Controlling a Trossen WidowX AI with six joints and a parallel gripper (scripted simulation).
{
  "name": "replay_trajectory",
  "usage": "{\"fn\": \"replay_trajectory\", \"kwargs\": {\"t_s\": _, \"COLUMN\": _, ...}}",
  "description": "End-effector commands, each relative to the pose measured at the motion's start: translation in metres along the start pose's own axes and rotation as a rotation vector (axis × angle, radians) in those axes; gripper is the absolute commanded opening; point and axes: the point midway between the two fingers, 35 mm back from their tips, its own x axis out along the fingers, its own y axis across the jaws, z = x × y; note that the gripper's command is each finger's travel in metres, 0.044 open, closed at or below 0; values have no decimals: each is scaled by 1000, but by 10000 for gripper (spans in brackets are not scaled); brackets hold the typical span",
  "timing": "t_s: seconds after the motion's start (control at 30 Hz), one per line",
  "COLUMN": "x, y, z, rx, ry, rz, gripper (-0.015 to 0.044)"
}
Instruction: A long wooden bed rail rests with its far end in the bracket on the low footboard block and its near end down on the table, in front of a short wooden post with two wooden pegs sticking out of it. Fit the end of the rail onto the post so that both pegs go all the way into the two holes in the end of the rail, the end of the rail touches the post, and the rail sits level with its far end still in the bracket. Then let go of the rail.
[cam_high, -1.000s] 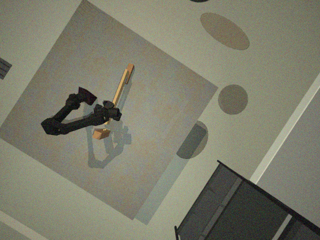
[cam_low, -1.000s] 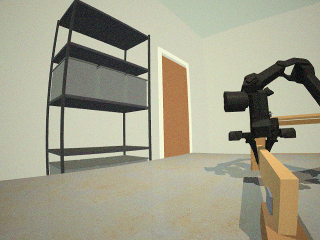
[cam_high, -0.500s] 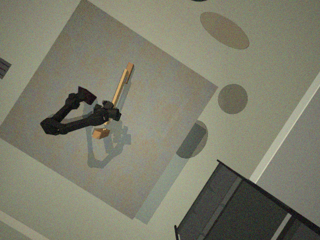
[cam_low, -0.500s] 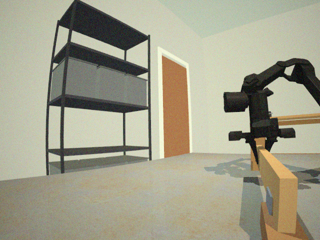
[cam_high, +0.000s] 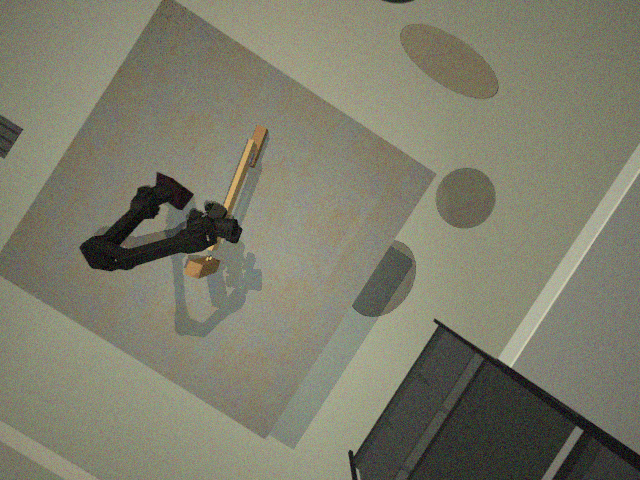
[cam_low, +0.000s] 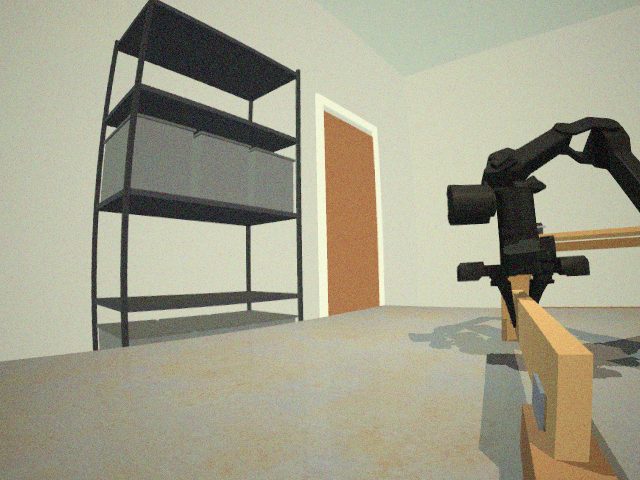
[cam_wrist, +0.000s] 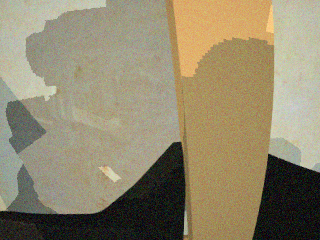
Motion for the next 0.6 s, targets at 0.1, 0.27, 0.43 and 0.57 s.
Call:
{"fn": "replay_trajectory", "kwargs": {"t_s": 0.1, "x": -3, "y": -3, "z": -3, "rx": -2, "ry": -1, "rz": -11, "gripper": 0}}
{"fn": "replay_trajectory", "kwargs": {"t_s": 0.27, "x": -3, "y": -3, "z": -5, "rx": -2, "ry": -1, "rz": -11, "gripper": 0}}
{"fn": "replay_trajectory", "kwargs": {"t_s": 0.43, "x": -3, "y": -3, "z": -6, "rx": -2, "ry": -1, "rz": -10, "gripper": 0}}
{"fn": "replay_trajectory", "kwargs": {"t_s": 0.57, "x": -3, "y": -3, "z": -7, "rx": -2, "ry": -1, "rz": -10, "gripper": 0}}
